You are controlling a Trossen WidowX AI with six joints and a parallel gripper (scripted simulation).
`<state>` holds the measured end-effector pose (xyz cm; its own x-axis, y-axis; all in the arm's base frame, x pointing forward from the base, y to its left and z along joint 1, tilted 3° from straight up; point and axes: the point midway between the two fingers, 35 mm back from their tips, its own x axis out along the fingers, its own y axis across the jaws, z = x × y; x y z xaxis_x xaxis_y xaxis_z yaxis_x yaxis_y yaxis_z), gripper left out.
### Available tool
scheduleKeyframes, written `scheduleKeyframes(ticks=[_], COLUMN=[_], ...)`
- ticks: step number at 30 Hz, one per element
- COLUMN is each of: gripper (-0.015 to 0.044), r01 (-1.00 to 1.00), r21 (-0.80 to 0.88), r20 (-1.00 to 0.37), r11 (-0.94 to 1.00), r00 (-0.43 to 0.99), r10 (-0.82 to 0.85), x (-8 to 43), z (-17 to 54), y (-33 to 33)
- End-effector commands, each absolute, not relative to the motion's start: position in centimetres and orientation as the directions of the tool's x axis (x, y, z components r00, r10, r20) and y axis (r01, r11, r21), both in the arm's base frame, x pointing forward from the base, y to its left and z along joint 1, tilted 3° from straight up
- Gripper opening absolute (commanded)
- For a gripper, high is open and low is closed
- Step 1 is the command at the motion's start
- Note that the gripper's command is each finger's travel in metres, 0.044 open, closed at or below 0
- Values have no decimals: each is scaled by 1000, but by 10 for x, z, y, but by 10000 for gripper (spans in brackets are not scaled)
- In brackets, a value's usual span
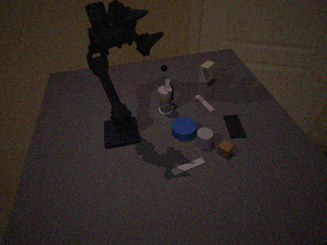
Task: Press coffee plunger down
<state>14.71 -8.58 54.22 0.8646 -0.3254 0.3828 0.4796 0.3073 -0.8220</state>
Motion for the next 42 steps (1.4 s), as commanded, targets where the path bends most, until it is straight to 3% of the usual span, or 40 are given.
scheduleKeyframes(ticks=[1, 8, 16, 25, 35, 42], gripper=[440, 440, 440, 440, 440, 440], r01=[431, 240, -30, -287, -478, -504], r21=[-736, -548, -324, -131, -45, -44], r20=[332, 203, 8, -233, -463, -492], r11=[523, 801, 946, 949, 877, 862], r00=[902, 967, 999, 939, 788, 762], r10=[-276, -151, 34, 252, 406, 421], x=[164, 194, 216, 215, 178, 169], z=[528, 496, 452, 399, 347, 327], y=[-81, -55, -8, 56, 112, 117])
